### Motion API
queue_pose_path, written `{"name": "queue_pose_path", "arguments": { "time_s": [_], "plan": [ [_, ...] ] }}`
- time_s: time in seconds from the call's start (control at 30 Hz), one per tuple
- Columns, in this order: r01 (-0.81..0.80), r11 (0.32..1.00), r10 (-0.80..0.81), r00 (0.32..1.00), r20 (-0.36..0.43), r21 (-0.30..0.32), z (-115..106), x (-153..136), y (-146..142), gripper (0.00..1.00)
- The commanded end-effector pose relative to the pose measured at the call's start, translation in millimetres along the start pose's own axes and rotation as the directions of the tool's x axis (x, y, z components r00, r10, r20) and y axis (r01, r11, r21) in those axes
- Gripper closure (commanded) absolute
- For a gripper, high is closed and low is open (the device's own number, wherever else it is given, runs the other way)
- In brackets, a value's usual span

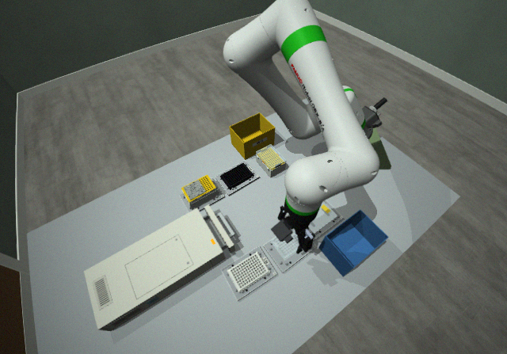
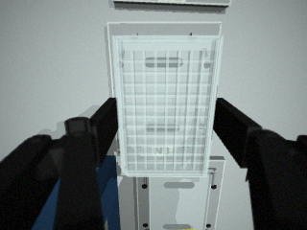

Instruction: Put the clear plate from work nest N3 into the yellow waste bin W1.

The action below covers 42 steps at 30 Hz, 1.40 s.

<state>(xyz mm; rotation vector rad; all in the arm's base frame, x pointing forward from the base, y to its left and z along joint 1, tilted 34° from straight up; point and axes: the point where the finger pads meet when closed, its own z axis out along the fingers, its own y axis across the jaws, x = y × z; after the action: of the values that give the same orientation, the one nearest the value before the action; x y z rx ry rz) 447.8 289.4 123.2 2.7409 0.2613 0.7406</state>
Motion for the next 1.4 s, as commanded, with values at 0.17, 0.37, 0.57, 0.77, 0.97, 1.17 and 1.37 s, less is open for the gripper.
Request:
{"name": "queue_pose_path", "arguments": {
  "time_s": [0.17,0.37,0.57,0.77,0.97,1.17,1.37],
  "plan": [
    [0.000,1.000,0.000,1.000,-0.001,0.001,-12,1,0,0.90],
    [0.000,1.000,0.000,1.000,-0.001,0.001,-20,1,0,0.90],
    [0.000,1.000,0.000,1.000,-0.001,0.001,-26,1,0,0.90],
    [0.000,1.000,0.000,1.000,-0.001,0.001,-34,1,0,0.90],
    [0.000,1.000,0.000,1.000,-0.001,0.001,-40,1,0,0.90],
    [0.000,1.000,0.000,1.000,-0.001,0.001,-47,1,0,0.90],
    [0.000,1.000,0.000,1.000,-0.001,0.001,-55,1,0,0.90]
  ]
}}
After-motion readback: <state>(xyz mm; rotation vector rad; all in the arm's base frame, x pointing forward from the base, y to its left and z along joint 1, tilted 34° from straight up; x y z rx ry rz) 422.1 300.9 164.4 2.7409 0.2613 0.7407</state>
